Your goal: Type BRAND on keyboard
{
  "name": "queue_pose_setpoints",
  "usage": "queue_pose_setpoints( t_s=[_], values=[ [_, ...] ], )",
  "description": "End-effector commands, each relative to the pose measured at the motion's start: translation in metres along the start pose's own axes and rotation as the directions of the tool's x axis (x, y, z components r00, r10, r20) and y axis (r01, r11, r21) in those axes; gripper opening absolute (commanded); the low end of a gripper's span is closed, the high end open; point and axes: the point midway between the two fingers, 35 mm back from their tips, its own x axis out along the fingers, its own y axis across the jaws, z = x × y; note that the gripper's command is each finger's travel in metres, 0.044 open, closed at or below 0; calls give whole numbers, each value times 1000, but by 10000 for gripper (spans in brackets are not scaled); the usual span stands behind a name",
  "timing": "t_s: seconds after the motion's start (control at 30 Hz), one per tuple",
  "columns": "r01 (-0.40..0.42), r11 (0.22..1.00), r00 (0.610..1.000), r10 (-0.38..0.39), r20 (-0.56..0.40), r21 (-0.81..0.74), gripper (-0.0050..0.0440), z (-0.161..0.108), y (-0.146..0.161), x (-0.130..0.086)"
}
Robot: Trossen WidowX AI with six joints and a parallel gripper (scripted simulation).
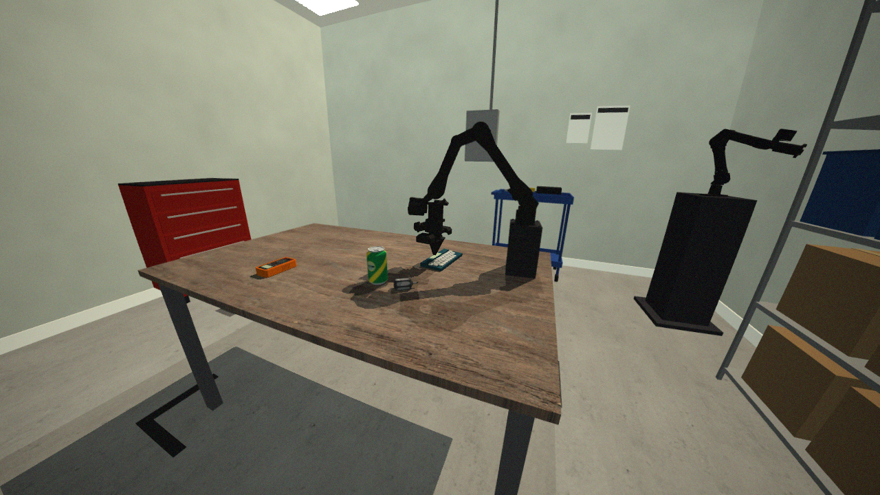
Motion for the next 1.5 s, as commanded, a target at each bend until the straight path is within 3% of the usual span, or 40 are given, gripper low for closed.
queue_pose_setpoints(
  t_s=[0.0, 0.83, 1.47],
  values=[
    [4, 1000, 1000, -4, -3, 5, -50, 9, 5, -1],
    [3, 1000, 1000, -3, 0, 7, -50, 10, 4, 31],
    [0, 1000, 1000, 0, 4, 4, -50, 10, 4, 28]
  ],
)
